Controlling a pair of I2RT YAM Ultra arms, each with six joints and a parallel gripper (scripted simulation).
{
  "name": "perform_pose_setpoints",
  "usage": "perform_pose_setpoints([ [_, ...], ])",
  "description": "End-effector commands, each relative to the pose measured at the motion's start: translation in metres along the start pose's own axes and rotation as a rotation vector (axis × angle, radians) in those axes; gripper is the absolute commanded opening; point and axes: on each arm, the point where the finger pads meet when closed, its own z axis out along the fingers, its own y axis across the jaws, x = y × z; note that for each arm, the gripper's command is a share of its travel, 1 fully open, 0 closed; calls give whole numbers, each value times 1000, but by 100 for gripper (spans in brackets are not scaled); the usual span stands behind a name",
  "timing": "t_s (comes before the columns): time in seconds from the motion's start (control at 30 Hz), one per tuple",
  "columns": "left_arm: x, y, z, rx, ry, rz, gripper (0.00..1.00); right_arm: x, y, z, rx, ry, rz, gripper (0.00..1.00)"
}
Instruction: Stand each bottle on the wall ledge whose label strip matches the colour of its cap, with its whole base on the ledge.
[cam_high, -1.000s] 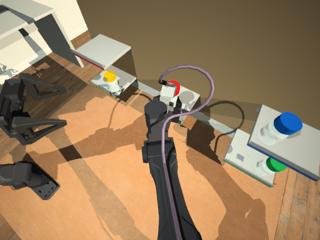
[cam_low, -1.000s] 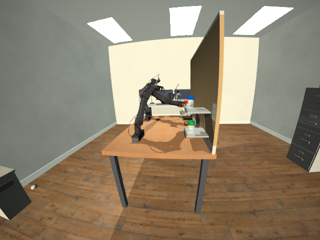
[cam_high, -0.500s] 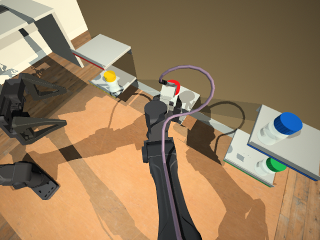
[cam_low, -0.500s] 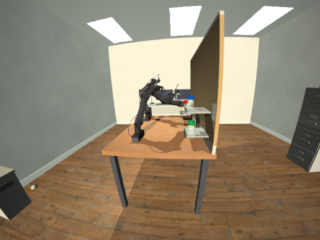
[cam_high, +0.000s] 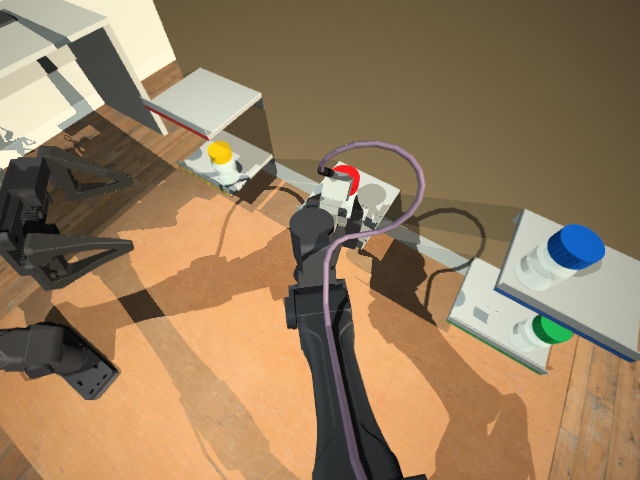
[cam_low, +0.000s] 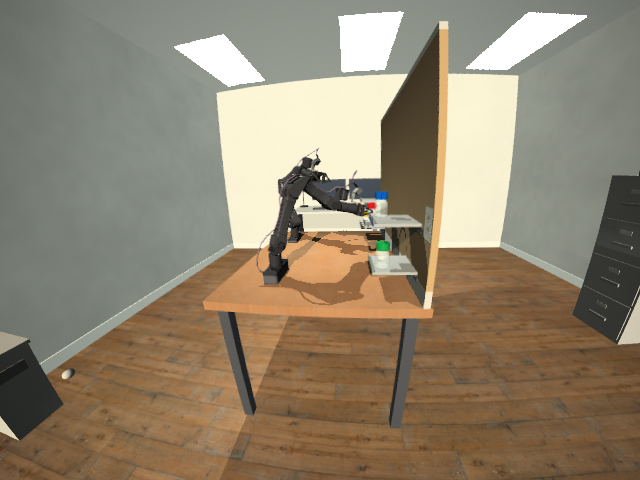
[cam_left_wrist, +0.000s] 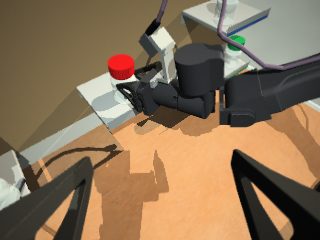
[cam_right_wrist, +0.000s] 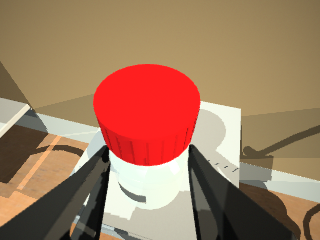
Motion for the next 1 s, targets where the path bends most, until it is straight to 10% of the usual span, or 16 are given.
perform_pose_setpoints([
  [0.0,-2,5,-10,-13,-12,-11,100,0,4,-2,0,-27,-1,49],
  [0.4,-2,5,-10,-13,-12,-11,100,-5,5,-4,-7,-36,10,49],
  [0.53,-2,5,-10,-13,-12,-11,100,-5,5,-4,-7,-36,10,87],
  [0.97,-2,5,-10,-13,-12,-11,100,-13,3,-26,-9,-62,34,87],
])
